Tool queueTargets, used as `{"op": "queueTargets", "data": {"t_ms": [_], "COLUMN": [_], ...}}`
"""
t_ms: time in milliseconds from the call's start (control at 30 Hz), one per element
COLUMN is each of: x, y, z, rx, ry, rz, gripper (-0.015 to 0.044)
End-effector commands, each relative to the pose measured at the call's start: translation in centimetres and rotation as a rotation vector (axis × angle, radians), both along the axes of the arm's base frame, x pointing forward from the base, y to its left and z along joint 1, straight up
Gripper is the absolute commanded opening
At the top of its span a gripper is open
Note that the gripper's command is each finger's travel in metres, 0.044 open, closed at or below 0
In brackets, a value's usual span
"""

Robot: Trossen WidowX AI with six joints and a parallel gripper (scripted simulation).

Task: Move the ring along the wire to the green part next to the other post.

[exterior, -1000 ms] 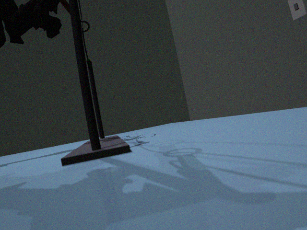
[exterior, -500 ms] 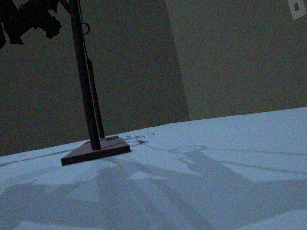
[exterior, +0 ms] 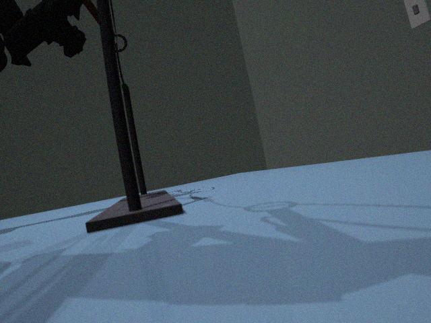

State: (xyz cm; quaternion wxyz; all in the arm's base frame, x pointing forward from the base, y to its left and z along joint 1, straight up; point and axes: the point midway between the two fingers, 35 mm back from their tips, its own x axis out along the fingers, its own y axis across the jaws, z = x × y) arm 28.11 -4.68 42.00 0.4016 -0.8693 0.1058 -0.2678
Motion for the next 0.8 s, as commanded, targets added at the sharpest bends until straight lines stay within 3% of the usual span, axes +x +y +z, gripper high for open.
{"op": "queueTargets", "data": {"t_ms": [0,767], "x": [-0.3,-1.4], "y": [-0.6,-2.8], "z": [-0.7,-7.9], "rx": [0.047,0.519], "ry": [-0.013,-0.109], "rz": [0.005,-0.072], "gripper": [-0.015,-0.015]}}
